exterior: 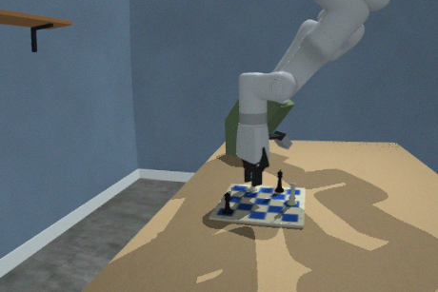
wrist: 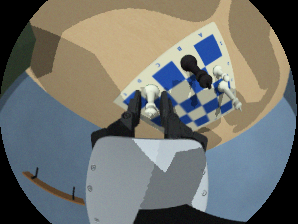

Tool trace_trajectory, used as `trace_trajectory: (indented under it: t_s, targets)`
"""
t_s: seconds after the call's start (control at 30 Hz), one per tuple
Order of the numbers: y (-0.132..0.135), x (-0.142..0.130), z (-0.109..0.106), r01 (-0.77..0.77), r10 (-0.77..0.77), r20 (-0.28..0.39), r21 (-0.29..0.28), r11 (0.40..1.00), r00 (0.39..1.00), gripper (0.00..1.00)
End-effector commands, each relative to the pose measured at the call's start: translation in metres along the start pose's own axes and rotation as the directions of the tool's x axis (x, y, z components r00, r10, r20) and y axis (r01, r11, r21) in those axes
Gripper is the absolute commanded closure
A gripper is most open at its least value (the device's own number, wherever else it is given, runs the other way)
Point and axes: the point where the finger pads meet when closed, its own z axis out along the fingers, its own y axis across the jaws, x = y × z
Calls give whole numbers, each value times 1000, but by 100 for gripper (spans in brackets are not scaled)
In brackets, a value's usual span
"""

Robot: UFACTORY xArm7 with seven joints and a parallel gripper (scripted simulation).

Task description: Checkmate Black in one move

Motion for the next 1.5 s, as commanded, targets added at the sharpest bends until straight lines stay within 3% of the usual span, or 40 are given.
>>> trace_trajectory:
  t_s: [0.0, 0.5, 0.93, 1.4, 1.43, 1.47]
  targets:
    - [0, -1, -1, -1, 1, 3, -1, 1000, 1000, 58]
    - [0, -1, -5, -1, 1, 3, -1, 1000, 1000, 58]
    - [0, -1, -66, -1, 1, 3, -1, 1000, 1000, 58]
    - [0, -1, -91, -1, 1, 3, -1, 1000, 1000, 58]
    - [0, -1, -91, -1, 1, 3, -1, 1000, 1000, 0]
    - [0, -1, -91, -1, 1, 3, -1, 1000, 1000, 0]
